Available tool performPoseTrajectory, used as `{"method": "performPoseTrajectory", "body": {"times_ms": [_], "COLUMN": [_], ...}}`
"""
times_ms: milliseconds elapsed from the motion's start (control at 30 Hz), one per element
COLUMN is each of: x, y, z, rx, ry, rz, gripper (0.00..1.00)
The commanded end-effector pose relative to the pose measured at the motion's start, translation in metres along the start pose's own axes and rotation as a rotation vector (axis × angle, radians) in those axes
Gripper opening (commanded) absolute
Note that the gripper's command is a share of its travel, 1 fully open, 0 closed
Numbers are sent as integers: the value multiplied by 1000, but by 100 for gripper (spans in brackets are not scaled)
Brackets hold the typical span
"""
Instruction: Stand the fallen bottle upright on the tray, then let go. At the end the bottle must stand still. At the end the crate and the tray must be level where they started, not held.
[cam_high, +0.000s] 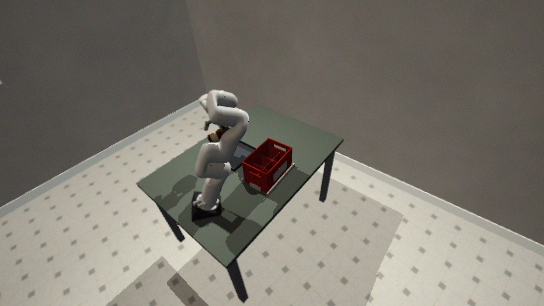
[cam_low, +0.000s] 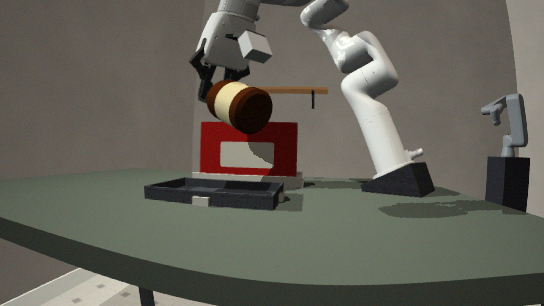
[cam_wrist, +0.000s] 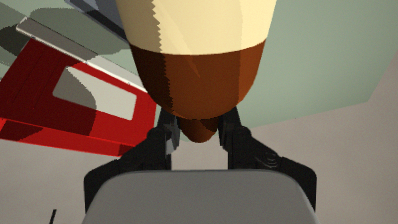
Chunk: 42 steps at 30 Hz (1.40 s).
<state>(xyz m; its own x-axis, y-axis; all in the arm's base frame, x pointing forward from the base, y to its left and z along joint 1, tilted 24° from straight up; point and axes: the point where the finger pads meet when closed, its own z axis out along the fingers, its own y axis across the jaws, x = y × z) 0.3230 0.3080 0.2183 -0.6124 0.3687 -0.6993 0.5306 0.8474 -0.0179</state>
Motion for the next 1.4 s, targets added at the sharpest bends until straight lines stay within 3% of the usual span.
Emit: {"method": "performPoseTrajectory", "body": {"times_ms": [0, 700, 1367], "x": [-1, -1, 0], "y": [1, 1, 0], "z": [-1, -1, -1], "rx": [-4, -3, 1], "ry": [0, -10, -118], "rz": [2, 2, 1], "gripper": [0, 0, 0]}}
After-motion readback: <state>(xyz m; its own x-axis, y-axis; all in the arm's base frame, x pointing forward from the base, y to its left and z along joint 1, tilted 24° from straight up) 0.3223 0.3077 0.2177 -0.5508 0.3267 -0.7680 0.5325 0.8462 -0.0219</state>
